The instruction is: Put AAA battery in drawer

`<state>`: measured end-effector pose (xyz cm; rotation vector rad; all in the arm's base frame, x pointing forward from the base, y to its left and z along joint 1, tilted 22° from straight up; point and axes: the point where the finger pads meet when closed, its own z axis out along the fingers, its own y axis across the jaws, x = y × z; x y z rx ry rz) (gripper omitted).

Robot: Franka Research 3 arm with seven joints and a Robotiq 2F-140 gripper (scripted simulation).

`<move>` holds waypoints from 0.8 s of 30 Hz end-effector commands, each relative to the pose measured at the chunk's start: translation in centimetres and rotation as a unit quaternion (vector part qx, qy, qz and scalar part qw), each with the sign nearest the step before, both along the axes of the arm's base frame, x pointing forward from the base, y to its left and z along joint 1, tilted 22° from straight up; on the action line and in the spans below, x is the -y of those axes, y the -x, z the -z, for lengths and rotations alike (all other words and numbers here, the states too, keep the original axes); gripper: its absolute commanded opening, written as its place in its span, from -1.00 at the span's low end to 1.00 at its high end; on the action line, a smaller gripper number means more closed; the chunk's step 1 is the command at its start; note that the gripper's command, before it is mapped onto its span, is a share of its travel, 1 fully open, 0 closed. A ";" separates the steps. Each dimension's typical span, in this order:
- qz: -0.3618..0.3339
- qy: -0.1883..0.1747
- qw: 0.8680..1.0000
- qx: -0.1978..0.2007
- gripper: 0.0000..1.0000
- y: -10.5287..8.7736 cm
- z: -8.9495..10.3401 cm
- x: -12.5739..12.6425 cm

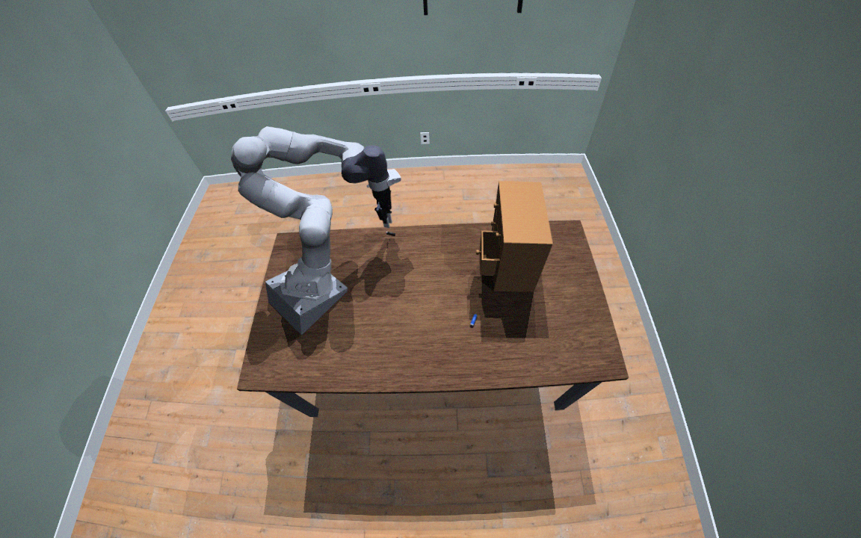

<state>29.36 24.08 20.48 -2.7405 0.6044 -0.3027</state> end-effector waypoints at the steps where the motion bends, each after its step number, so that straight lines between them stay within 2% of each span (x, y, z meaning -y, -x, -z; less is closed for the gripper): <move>1: 0.005 -0.001 1.000 0.001 -0.53 -0.2 0.2 0.0; 16: 0.005 -0.001 1.000 0.001 -0.53 -1.4 3.5 -0.9; 24: 0.005 -0.001 1.000 0.001 -0.53 -1.7 4.4 -1.2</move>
